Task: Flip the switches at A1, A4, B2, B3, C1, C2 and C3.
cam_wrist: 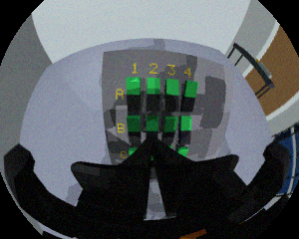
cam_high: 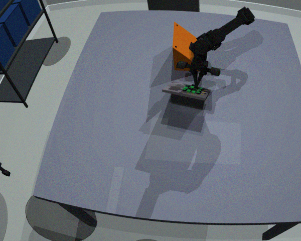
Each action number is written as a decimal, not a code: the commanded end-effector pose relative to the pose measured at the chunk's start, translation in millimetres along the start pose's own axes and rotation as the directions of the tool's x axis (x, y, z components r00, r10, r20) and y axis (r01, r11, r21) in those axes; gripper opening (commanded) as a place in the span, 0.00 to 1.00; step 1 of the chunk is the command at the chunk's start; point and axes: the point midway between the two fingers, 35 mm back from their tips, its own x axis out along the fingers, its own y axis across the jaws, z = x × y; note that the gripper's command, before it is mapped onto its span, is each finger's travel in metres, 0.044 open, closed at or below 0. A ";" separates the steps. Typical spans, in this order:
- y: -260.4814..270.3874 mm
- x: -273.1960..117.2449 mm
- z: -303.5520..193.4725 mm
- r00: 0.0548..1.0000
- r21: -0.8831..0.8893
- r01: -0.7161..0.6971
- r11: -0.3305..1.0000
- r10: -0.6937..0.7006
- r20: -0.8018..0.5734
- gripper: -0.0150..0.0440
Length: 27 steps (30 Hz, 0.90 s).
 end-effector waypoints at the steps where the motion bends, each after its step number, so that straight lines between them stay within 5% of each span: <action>1: -0.8 0.9 -0.3 1.000 0.007 0.003 1.000 -0.003 -0.001 0.25; 27: -0.7 4.3 -0.4 1.000 0.007 0.003 1.000 -0.003 0.000 0.25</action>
